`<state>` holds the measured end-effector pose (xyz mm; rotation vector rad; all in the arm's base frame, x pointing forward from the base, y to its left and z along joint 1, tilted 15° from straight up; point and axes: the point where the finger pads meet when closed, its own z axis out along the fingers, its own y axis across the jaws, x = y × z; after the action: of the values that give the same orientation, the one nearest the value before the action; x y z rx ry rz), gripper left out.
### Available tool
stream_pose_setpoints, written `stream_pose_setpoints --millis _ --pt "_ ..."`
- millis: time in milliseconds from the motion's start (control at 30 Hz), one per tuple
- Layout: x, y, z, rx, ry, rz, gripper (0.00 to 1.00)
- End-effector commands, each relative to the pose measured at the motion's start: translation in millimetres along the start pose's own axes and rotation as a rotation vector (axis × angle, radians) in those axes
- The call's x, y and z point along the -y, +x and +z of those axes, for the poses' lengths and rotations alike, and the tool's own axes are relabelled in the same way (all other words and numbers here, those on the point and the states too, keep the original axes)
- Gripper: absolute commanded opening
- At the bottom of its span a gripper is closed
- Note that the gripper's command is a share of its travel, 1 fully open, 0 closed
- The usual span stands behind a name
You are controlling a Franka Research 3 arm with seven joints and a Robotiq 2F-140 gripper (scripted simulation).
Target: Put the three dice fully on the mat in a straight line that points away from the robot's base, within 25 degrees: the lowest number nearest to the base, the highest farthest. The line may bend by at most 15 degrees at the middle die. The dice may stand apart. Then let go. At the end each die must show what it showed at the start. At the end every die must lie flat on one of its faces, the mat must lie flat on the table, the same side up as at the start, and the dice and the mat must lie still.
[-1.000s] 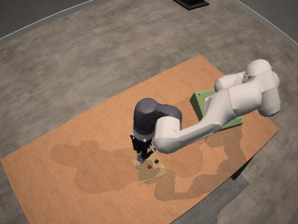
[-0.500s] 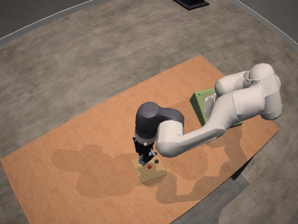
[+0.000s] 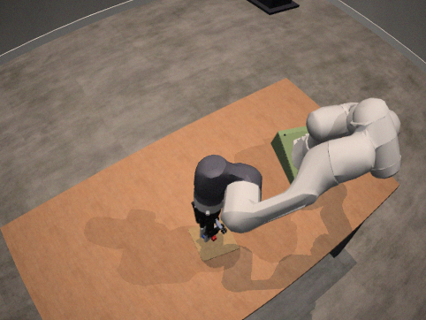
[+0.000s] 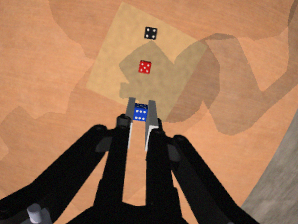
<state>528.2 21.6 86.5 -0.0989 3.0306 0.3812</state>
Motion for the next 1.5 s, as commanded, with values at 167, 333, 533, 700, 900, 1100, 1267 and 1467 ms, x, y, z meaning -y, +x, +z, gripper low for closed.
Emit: stream_pose_setpoints --millis 167,333,533,700,900,1100,1267,1467 --pt "2.5 -5.3 33.4 0.014 0.001 -0.001 0.07" --pt "2.5 -5.7 52.6 0.014 0.001 -0.001 0.07" --pt "2.5 -5.8 60.1 0.014 0.001 -0.001 0.07" --pt "2.5 -5.9 61.5 0.014 0.001 -0.001 0.07" --pt "2.5 -5.9 61.5 0.014 0.001 -0.001 0.07" --pt "2.5 -5.9 61.5 0.014 0.001 -0.001 0.07" --pt "2.5 -5.9 61.5 0.014 0.001 -0.001 0.07" --pt "2.5 -5.9 61.5 0.014 0.001 -0.001 0.07"
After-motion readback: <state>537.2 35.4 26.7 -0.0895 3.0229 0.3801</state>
